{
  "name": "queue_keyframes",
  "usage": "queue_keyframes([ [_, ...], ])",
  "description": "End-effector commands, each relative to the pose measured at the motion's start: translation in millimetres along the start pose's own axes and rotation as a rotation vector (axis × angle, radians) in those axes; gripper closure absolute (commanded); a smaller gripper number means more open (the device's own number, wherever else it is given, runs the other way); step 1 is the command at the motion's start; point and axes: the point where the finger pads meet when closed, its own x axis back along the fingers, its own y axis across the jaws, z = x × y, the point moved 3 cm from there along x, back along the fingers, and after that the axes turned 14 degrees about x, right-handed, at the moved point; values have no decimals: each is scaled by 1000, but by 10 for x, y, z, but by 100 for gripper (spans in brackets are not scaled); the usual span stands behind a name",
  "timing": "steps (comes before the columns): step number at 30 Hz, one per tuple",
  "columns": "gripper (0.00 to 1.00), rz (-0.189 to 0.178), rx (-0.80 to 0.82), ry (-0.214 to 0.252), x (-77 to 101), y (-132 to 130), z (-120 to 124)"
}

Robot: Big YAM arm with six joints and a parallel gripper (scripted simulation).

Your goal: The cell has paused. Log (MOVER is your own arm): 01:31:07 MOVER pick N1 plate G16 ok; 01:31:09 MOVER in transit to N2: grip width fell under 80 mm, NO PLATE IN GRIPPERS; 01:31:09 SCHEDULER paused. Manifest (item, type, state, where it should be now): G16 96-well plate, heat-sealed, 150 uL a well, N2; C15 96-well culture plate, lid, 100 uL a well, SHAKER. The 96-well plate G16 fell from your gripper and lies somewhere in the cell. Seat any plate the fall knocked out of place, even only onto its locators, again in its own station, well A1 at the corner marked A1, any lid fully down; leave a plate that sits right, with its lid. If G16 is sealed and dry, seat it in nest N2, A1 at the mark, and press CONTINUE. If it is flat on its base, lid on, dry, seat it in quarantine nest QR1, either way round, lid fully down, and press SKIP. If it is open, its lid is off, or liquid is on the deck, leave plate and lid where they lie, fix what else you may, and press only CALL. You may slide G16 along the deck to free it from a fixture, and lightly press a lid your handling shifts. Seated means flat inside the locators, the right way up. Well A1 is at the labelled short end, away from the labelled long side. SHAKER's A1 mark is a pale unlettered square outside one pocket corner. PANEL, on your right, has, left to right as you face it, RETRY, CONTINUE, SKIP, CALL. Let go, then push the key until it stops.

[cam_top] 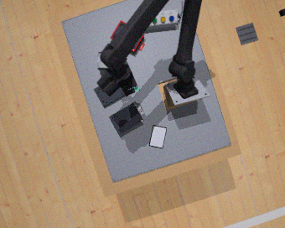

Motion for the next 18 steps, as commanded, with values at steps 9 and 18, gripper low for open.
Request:
queue_keyframes([
  [9,0,7,348,-14,14,12,2],
  [18,0,8,615,-13,14,13,3],
])
